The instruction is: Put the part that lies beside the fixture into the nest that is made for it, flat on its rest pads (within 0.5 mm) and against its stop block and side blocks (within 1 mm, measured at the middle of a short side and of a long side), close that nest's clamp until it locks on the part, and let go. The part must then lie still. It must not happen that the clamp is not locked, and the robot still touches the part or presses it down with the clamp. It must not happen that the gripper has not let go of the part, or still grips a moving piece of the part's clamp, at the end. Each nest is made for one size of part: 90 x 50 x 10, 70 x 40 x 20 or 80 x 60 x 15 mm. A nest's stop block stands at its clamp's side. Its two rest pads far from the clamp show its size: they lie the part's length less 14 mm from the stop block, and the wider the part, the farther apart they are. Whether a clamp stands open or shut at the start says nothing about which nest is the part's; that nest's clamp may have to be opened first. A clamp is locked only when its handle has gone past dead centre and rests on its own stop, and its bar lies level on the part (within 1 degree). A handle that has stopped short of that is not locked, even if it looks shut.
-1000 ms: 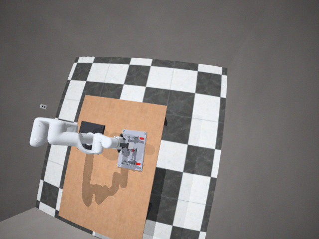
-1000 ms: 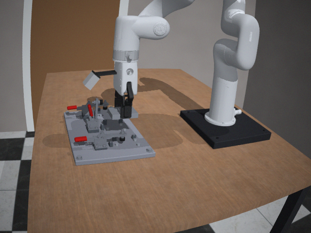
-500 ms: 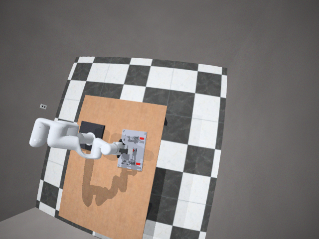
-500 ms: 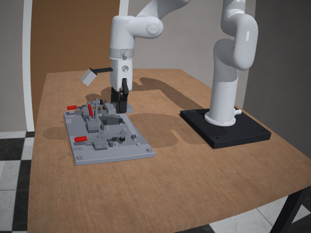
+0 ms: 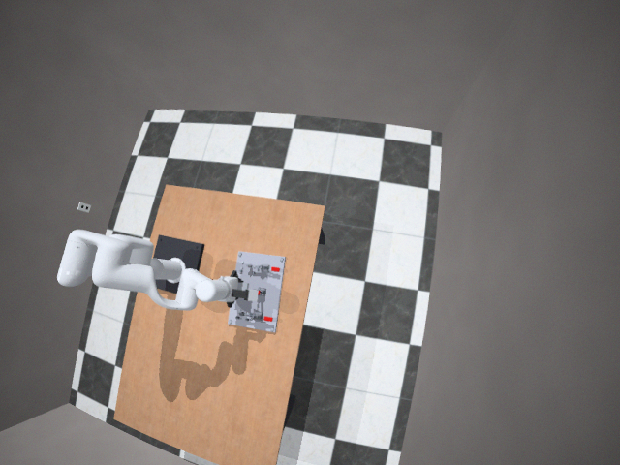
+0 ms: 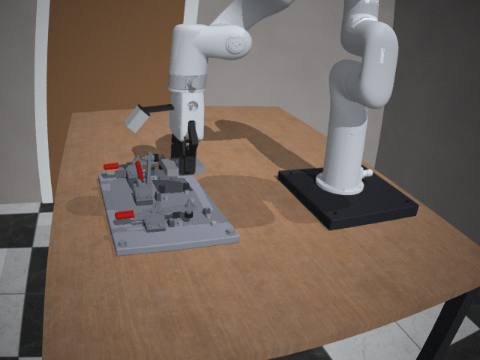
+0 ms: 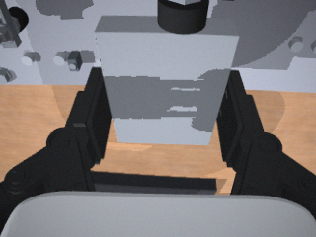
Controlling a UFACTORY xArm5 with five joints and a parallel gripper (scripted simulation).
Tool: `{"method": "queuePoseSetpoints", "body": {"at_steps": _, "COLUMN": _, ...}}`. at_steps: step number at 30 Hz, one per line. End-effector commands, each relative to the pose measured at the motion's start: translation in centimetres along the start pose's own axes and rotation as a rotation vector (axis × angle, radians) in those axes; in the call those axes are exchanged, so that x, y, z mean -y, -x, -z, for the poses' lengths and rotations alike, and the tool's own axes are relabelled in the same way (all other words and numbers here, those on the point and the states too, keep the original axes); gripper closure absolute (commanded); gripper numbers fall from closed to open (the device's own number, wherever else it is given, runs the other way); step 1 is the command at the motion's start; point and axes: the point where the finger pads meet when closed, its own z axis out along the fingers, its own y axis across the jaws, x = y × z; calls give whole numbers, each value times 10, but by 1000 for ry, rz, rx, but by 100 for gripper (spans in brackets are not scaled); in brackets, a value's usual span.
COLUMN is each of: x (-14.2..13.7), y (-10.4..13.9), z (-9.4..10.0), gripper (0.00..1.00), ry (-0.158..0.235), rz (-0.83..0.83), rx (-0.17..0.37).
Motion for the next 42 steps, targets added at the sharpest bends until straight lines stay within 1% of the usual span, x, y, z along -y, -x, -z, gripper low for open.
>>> {"method": "queuePoseSetpoints", "body": {"at_steps": 1, "x": 0, "y": -1, "z": 1, "gripper": 100, "ry": 0, "rz": 0, "rx": -4}}
{"method": "queuePoseSetpoints", "body": {"at_steps": 23, "x": 0, "y": -1, "z": -1, "gripper": 100, "ry": 0, "rz": 0, "rx": -4}}
{"method": "queuePoseSetpoints", "body": {"at_steps": 35, "x": 0, "y": -2, "z": -10, "gripper": 100, "ry": 0, "rz": 0, "rx": -4}}
{"method": "queuePoseSetpoints", "body": {"at_steps": 42, "x": -1, "y": -2, "z": -21, "gripper": 100, "ry": 0, "rz": 0, "rx": -4}}
